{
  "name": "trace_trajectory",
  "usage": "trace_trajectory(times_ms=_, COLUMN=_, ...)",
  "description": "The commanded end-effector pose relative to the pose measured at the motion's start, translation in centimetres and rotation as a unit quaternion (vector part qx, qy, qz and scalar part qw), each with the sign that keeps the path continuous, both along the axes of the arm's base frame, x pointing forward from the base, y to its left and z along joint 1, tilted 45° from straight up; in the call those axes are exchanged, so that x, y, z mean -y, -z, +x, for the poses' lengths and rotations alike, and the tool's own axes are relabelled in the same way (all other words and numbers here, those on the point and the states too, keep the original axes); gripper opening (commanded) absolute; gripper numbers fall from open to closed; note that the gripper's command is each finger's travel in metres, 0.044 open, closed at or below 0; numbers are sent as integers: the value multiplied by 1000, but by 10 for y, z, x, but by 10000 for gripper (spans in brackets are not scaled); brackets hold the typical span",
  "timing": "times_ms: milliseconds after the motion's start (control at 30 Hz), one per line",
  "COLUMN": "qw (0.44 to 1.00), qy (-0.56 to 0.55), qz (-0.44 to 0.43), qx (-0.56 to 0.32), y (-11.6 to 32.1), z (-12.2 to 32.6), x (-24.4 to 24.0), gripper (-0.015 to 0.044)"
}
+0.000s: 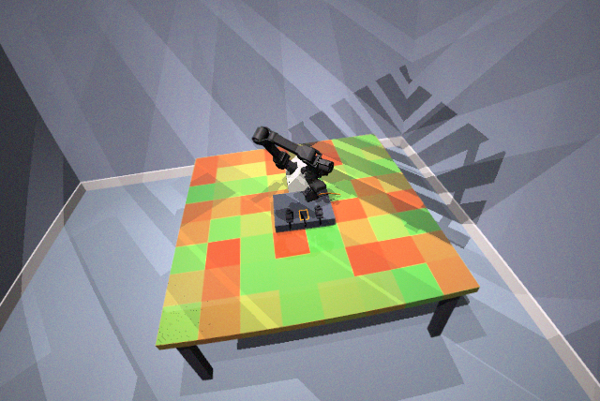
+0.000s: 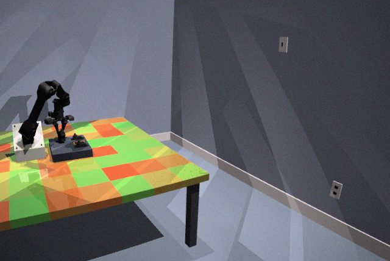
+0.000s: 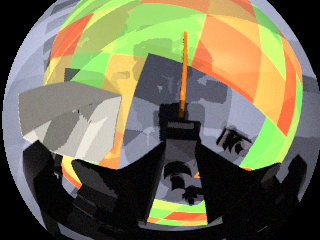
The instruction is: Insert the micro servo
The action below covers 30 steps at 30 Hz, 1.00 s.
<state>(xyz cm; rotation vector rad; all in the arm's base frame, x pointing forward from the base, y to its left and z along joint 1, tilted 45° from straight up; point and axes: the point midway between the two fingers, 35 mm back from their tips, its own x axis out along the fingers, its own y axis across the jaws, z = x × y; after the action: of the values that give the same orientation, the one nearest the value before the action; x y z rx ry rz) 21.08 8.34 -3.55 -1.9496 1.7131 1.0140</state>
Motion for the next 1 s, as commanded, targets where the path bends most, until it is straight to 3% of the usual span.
trace_trajectory(times_ms=0, qw=1000, qy=-4, qz=10, qx=10, y=-14, z=-2, x=-11, gripper=0)
trace_trajectory(times_ms=967, qw=1000, qy=-4, qz=9, qx=11, y=-25, z=13, x=-1, gripper=0)
